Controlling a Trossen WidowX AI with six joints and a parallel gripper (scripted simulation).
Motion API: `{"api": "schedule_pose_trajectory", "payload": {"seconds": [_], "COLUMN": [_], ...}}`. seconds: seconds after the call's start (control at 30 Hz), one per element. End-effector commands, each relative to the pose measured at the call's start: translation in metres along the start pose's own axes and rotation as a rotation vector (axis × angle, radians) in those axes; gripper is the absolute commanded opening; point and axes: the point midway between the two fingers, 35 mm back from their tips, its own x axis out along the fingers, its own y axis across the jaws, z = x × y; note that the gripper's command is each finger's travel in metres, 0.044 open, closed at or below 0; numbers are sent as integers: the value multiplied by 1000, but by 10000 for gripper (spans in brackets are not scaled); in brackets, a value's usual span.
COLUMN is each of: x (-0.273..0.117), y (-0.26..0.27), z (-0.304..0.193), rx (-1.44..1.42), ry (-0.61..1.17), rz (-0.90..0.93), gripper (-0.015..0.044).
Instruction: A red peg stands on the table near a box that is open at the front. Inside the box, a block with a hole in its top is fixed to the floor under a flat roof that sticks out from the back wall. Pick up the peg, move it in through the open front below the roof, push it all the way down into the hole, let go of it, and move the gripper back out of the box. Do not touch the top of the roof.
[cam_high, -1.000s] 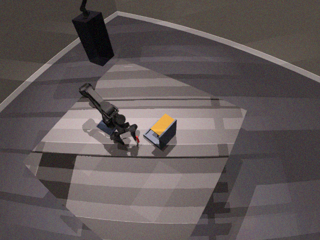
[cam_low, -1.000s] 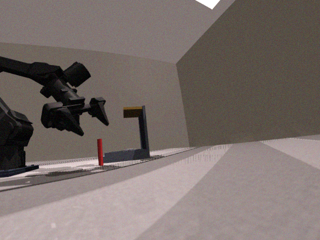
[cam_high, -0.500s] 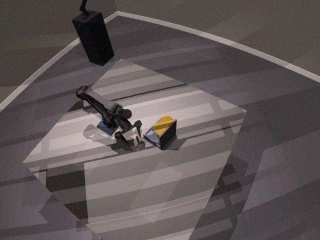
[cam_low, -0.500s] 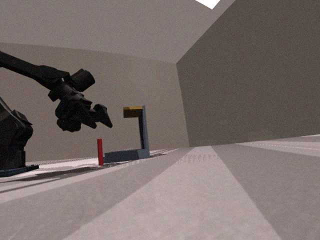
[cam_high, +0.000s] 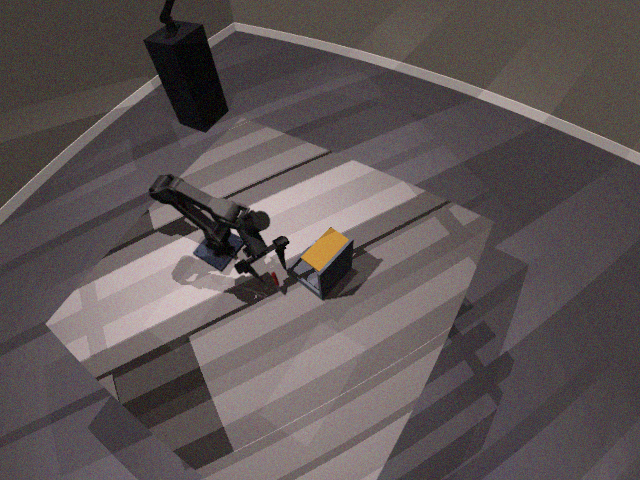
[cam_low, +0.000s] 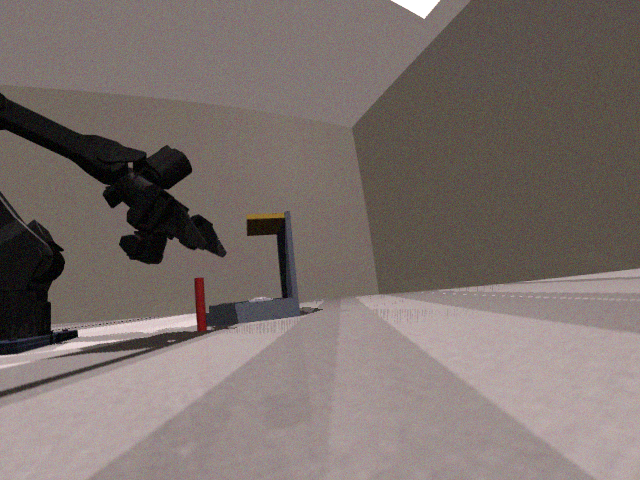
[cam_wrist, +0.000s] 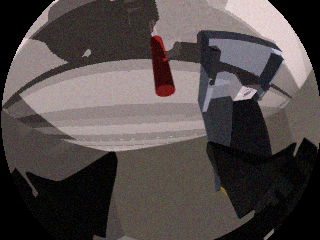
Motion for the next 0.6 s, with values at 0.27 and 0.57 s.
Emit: {"api": "schedule_pose_trajectory", "payload": {"seconds": [0.27, 0.57], "x": [-4, -2], "y": [-5, -5], "z": [3, 4], "rx": [-6, -6], "ry": [1, 1], "rz": [1, 1], "gripper": [220, 220]}}
